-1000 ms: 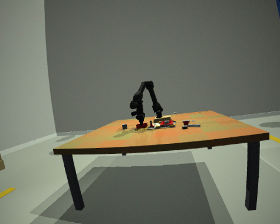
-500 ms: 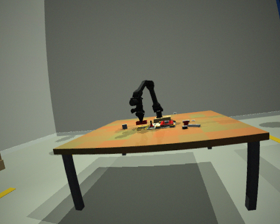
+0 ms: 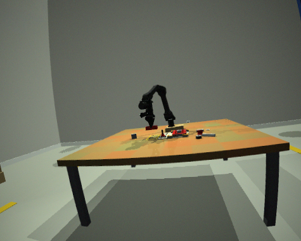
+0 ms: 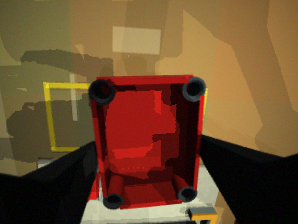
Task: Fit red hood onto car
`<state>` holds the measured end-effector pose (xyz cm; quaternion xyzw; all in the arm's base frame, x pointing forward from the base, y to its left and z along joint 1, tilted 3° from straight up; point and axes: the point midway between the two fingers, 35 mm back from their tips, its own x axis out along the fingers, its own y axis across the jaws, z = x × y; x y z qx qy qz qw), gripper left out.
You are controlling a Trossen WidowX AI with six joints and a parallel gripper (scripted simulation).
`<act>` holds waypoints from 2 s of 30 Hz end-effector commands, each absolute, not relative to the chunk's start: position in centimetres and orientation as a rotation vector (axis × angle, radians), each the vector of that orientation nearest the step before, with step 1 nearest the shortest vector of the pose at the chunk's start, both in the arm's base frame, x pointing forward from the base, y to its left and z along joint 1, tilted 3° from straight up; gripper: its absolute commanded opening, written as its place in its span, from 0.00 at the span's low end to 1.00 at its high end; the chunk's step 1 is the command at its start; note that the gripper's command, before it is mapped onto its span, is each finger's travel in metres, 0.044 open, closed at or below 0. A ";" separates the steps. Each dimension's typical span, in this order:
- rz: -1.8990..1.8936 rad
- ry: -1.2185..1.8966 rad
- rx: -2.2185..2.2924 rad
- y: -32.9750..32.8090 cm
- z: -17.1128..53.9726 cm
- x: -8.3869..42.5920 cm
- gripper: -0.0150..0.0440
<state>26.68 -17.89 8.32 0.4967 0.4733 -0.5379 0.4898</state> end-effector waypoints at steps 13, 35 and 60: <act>-1.297 1.153 1.198 -17.8 9.9 26.7 0.25; -1.017 1.328 0.918 -17.9 10.0 26.5 0.25; -0.685 1.472 0.587 -18.0 10.1 26.2 0.25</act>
